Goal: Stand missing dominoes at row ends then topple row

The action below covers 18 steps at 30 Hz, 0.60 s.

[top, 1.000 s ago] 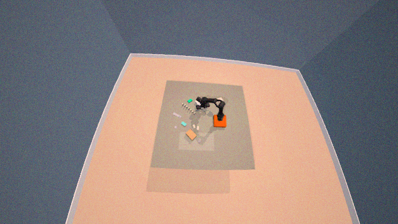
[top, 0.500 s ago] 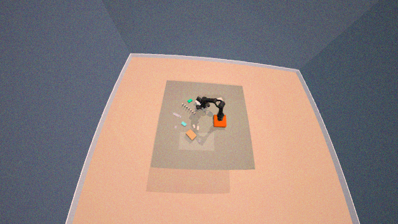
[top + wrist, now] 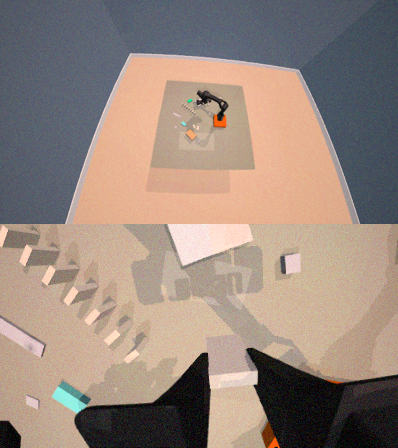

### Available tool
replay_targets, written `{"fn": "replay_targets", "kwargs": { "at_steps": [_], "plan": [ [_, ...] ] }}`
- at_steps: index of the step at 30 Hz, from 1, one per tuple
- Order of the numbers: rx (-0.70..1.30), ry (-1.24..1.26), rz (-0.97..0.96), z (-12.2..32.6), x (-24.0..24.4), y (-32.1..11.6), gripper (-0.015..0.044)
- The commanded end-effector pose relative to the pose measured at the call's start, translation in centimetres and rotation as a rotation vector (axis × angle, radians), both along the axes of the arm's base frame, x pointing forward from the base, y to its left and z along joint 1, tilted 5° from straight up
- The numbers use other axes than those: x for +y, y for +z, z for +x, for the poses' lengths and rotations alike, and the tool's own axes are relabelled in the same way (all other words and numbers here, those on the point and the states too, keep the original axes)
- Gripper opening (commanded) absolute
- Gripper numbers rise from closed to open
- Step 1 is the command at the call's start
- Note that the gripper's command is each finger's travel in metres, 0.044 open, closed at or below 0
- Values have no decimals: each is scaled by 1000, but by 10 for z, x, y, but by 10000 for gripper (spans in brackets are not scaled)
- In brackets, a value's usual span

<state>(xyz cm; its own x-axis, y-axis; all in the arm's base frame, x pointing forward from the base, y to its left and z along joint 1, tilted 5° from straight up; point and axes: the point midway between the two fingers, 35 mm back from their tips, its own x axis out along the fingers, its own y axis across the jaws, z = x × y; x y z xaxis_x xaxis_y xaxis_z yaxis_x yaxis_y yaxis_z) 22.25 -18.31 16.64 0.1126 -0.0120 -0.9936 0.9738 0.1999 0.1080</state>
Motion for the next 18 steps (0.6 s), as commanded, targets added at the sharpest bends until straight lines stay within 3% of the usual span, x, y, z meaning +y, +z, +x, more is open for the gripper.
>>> {"fn": "replay_targets", "kwargs": {
  "at_steps": [1,9,18],
  "plan": [
    [10,90,3,14,14,2,107],
    [-2,531,-35,84,99,12,107],
    [-3,541,-36,91,100,-6,107]
  ]
}}
